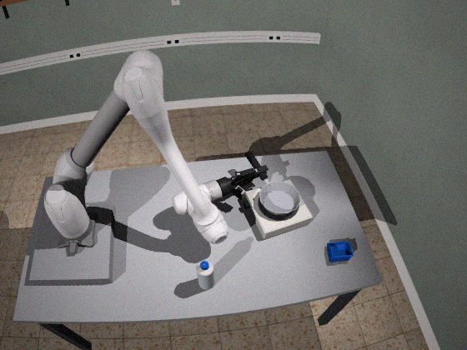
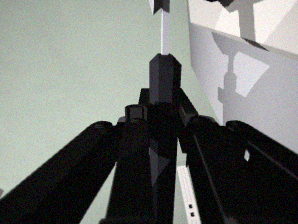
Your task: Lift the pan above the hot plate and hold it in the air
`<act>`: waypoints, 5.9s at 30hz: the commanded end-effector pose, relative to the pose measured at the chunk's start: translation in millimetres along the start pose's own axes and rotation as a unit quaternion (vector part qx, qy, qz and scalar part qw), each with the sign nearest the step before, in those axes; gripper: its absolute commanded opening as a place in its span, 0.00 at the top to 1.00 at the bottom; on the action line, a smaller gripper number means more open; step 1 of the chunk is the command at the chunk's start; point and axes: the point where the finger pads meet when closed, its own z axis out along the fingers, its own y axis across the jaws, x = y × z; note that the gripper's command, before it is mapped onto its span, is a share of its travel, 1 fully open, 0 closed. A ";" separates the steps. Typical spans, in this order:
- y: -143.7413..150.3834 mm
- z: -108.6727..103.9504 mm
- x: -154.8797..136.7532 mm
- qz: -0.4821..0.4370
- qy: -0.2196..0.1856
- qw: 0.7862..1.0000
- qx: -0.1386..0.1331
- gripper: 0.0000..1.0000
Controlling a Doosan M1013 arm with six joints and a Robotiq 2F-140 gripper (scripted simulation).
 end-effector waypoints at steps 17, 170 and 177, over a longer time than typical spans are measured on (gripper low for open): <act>-3.2 0.1 -0.7 0.000 0.000 1.000 0.000 0.90; -137.5 0.0 -29.2 0.000 0.000 1.000 0.000 0.90; -137.5 0.0 -29.2 0.000 0.000 1.000 0.000 0.90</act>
